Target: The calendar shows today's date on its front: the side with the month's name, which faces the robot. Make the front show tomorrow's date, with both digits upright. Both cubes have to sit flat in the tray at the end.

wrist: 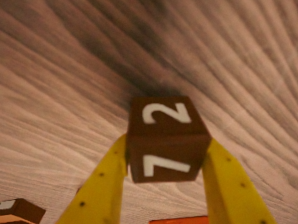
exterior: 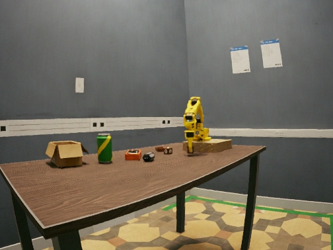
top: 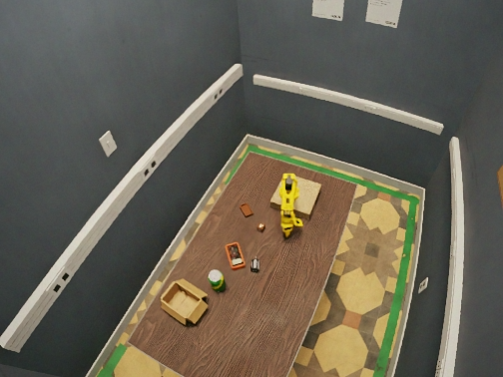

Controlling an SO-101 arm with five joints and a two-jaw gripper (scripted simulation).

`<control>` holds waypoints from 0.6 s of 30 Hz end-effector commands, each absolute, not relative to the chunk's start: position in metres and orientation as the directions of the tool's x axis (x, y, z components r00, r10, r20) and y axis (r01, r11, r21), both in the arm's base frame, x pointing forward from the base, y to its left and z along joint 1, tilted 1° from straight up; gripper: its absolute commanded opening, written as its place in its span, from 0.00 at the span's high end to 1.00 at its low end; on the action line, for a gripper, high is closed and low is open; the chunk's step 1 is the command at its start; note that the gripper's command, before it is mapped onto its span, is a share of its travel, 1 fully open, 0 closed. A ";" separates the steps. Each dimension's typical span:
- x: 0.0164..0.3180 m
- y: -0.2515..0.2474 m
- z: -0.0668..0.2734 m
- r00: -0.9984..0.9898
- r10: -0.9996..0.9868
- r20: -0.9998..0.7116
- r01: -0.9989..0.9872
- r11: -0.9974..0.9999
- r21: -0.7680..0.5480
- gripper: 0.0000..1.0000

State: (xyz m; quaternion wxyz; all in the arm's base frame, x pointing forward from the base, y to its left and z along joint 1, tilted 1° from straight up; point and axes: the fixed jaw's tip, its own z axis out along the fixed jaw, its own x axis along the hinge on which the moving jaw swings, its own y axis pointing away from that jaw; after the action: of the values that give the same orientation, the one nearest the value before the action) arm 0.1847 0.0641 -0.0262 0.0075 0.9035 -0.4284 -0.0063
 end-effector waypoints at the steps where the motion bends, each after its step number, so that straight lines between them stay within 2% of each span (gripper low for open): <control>1: 0.179 0.063 -0.031 0.628 -0.778 -0.015 -0.777 -0.628 0.043 1.00; 18: 0.179 0.063 -0.037 0.628 -0.778 -0.015 -0.777 -0.628 0.043 1.00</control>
State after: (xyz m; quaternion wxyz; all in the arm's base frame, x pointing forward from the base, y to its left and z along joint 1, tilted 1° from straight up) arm 0.1846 0.0640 -0.0323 0.0076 0.9035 -0.4284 -0.0064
